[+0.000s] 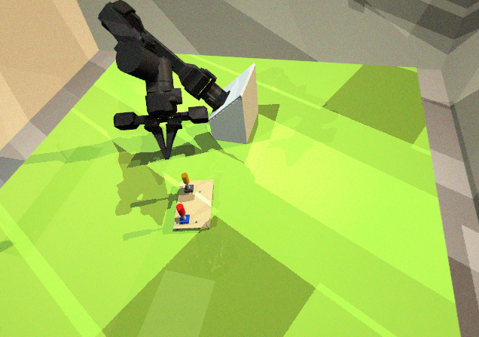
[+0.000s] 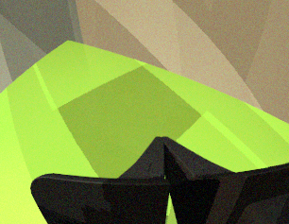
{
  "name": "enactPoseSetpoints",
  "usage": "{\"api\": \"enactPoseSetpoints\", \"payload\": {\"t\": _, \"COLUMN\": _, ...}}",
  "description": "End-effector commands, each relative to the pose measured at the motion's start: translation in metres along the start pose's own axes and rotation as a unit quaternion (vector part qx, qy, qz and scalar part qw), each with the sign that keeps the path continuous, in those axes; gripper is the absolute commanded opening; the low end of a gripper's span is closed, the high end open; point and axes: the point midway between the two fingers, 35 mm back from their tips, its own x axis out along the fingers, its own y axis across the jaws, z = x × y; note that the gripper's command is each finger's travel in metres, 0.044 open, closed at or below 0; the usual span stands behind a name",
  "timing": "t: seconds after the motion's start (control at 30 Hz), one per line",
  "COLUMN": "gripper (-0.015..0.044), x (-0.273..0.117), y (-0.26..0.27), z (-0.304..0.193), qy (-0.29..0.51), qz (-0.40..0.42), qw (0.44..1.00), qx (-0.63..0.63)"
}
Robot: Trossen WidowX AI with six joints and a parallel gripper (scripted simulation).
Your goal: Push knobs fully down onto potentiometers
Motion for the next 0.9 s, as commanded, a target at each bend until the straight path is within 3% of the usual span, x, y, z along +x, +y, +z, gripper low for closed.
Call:
{"api": "enactPoseSetpoints", "payload": {"t": 0.0, "gripper": 0.0000, "x": 0.014, "y": 0.004, "z": -0.023, "qy": 0.061, "qz": 0.011, "qw": 0.998, "qx": 0.015}}
{"api": "enactPoseSetpoints", "payload": {"t": 0.33, "gripper": 0.0000, "x": 0.029, "y": 0.012, "z": -0.091, "qy": 0.226, "qz": 0.029, "qw": 0.972, "qx": 0.055}}
{"api": "enactPoseSetpoints", "payload": {"t": 0.7, "gripper": 0.0000, "x": 0.020, "y": 0.009, "z": -0.160, "qy": 0.403, "qz": 0.015, "qw": 0.911, "qx": 0.089}}
{"api": "enactPoseSetpoints", "payload": {"t": 0.87, "gripper": 0.0000, "x": 0.018, "y": 0.008, "z": -0.168, "qy": 0.426, "qz": 0.011, "qw": 0.900, "qx": 0.093}}
